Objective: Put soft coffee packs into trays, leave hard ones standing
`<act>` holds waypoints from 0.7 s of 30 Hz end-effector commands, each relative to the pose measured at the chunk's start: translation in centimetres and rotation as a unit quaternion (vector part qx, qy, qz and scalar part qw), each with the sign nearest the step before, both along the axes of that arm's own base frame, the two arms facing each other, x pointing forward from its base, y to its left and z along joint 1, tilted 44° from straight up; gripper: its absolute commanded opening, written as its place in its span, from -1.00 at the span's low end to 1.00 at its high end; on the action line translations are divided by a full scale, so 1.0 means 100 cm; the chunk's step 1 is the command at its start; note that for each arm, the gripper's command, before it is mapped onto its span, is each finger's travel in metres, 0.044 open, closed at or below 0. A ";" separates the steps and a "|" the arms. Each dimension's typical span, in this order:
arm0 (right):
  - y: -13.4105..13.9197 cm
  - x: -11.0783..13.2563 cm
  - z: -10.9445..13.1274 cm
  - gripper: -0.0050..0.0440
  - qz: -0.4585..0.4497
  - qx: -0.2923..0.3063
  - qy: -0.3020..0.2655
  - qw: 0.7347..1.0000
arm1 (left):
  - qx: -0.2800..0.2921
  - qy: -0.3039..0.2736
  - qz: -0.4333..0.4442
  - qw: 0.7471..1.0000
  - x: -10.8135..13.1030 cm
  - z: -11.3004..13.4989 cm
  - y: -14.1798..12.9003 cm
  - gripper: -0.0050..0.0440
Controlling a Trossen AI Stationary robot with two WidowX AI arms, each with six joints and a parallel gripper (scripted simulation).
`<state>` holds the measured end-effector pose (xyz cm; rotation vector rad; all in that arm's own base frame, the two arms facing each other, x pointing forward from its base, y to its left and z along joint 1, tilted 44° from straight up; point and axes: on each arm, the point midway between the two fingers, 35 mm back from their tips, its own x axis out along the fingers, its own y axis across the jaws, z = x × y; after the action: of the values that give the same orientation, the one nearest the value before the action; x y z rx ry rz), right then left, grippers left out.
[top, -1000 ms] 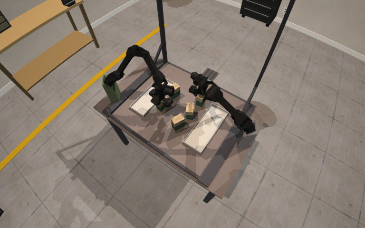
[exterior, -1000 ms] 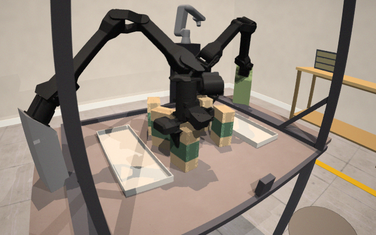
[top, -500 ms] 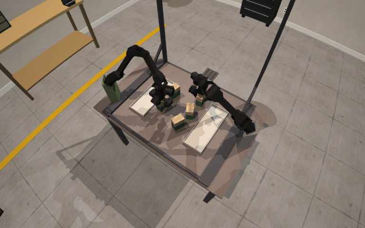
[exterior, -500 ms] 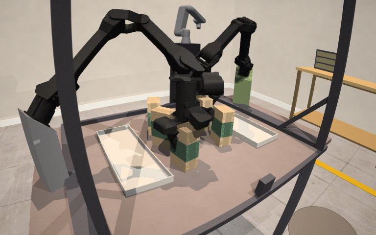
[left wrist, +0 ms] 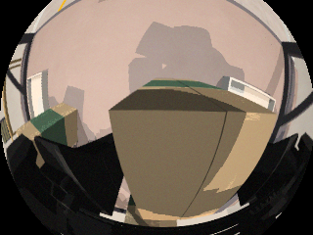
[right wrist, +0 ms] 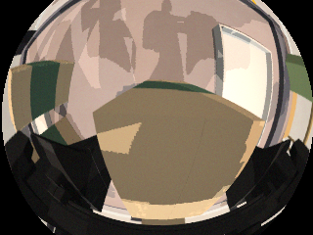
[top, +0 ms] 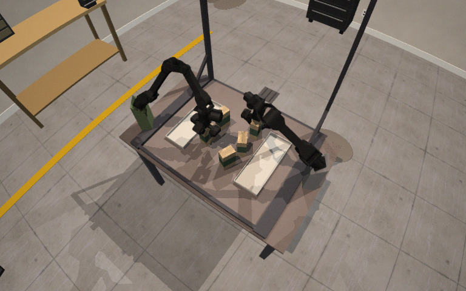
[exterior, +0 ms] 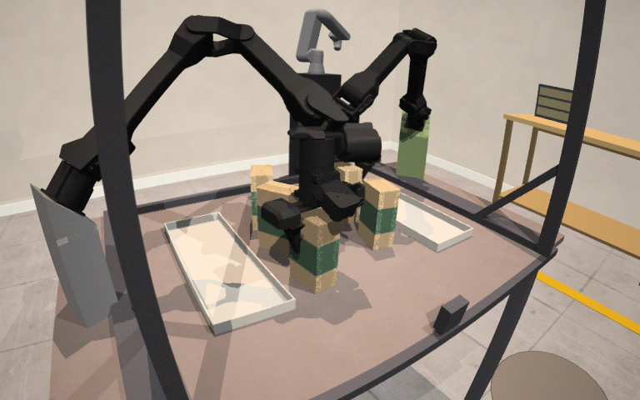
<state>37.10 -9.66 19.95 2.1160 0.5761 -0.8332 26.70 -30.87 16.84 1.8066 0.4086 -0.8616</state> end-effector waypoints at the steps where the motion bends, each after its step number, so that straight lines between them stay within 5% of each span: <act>1: -0.001 -0.001 0.009 0.74 -0.003 -0.005 -0.011 1.000 | -0.008 -0.004 -0.002 1.000 0.000 0.007 -0.001 0.72; 9: -0.006 -0.035 0.044 0.74 -0.003 -0.006 -0.011 1.000 | -0.008 -0.004 -0.002 1.000 0.000 0.007 -0.001 0.72; 13: -0.009 -0.056 0.065 0.74 -0.003 -0.007 -0.010 1.000 | -0.008 -0.004 -0.002 1.000 -0.023 0.030 0.004 0.72; 21: -0.009 -0.056 0.065 0.74 -0.003 -0.007 -0.010 1.000 | -0.008 -0.003 -0.002 1.000 -0.055 0.063 0.010 0.72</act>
<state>31.90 -10.66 25.12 2.1187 0.5707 -0.8496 22.27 -30.28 21.23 1.8106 0.3964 -0.8753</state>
